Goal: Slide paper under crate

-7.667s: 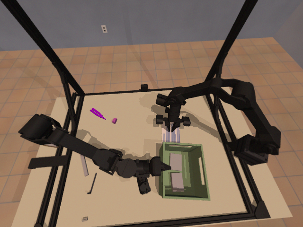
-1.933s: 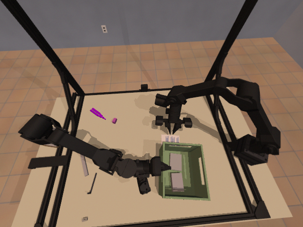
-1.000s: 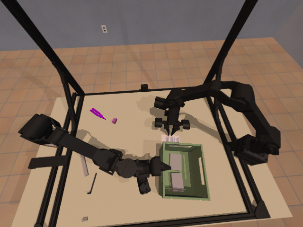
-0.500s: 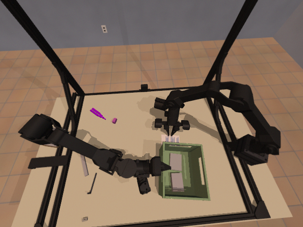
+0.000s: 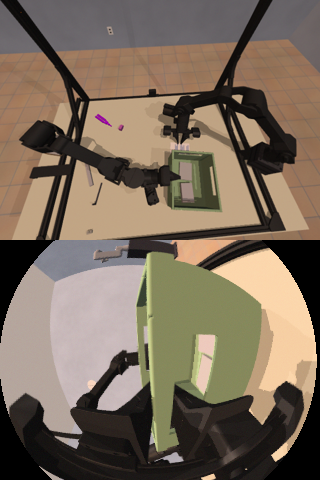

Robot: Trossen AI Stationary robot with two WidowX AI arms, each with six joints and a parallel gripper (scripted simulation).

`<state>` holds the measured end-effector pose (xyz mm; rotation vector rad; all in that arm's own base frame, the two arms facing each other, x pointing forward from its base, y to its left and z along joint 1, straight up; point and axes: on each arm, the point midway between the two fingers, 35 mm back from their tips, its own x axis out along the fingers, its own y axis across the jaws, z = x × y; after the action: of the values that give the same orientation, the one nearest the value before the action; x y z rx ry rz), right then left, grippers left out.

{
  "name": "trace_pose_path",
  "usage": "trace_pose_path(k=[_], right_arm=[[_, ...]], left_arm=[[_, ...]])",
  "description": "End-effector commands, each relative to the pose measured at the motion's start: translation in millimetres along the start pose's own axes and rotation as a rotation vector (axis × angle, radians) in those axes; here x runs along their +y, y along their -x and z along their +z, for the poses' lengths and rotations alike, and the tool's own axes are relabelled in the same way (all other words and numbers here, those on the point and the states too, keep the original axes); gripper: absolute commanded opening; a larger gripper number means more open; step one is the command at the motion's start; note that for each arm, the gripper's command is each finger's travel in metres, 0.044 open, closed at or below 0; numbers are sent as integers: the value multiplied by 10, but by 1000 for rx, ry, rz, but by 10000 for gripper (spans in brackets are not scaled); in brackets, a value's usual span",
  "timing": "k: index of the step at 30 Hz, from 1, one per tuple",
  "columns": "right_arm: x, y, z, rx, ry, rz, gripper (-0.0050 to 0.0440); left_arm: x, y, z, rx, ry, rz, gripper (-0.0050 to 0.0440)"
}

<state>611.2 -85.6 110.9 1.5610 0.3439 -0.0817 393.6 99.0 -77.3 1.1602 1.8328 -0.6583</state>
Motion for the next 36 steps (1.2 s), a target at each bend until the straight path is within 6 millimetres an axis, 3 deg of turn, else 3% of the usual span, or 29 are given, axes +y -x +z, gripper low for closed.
trace_pose_path(k=[1, 36], right_arm=[[398, 65, 2, -3, 19, 81, 0], [398, 65, 2, -3, 19, 81, 0]], left_arm=[[-22, -69, 36, -1, 2, -9, 60], [-28, -197, -184, 0, 2, -9, 60]])
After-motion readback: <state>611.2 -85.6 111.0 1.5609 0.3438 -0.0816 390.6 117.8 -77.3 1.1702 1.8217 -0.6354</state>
